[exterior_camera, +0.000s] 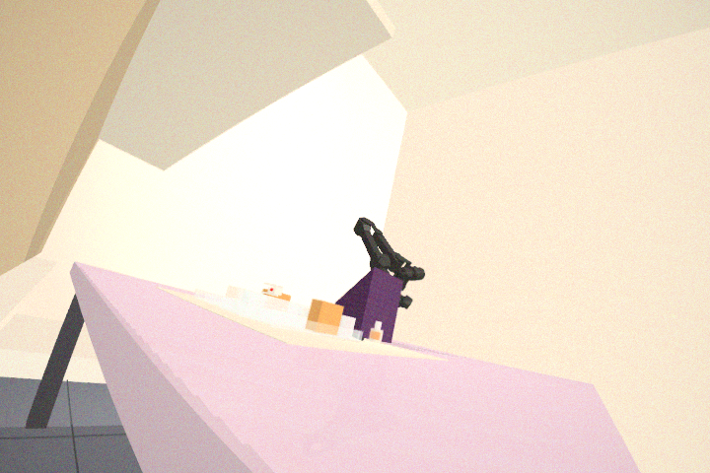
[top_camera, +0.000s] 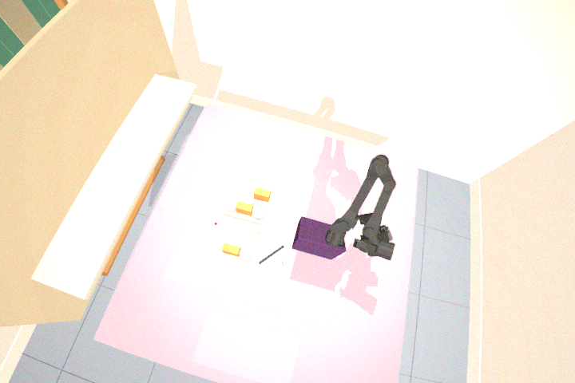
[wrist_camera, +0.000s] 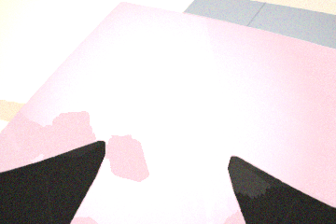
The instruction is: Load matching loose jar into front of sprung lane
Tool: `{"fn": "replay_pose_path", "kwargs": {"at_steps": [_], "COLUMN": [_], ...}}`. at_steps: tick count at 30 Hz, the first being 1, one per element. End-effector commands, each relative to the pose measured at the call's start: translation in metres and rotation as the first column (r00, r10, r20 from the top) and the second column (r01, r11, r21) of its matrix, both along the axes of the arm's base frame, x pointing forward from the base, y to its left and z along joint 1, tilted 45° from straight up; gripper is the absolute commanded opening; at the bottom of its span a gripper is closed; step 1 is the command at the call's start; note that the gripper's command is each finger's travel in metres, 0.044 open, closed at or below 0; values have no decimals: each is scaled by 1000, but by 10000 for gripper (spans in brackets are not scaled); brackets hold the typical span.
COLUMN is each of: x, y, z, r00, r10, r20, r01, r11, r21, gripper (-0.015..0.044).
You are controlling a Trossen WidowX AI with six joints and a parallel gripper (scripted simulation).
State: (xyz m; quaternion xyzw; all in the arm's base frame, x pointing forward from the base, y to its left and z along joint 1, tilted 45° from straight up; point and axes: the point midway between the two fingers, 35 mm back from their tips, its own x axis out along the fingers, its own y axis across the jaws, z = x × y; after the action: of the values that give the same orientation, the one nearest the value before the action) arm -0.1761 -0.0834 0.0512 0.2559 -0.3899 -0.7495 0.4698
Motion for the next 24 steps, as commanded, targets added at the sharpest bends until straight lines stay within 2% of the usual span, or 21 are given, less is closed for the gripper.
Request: {"fn": "replay_pose_path", "kwargs": {"at_steps": [1, 6, 12, 18, 24], "x": [-1, -20, -11, 37, 111], "y": [2, 51, 125, 186, 217], "z": [-1, -37, -85, -126, -156], "r00": [1000, 960, 789, 515, 192], "r10": [-9, -242, -527, -716, -774], "r20": [5, 140, 316, 472, 603], "r01": [9, 216, 389, 426, 372], "r11": [1000, 959, 826, 691, 626], "r21": [7, 181, 408, 584, 686], "gripper": [426, 440, 440, 440, 440]}}
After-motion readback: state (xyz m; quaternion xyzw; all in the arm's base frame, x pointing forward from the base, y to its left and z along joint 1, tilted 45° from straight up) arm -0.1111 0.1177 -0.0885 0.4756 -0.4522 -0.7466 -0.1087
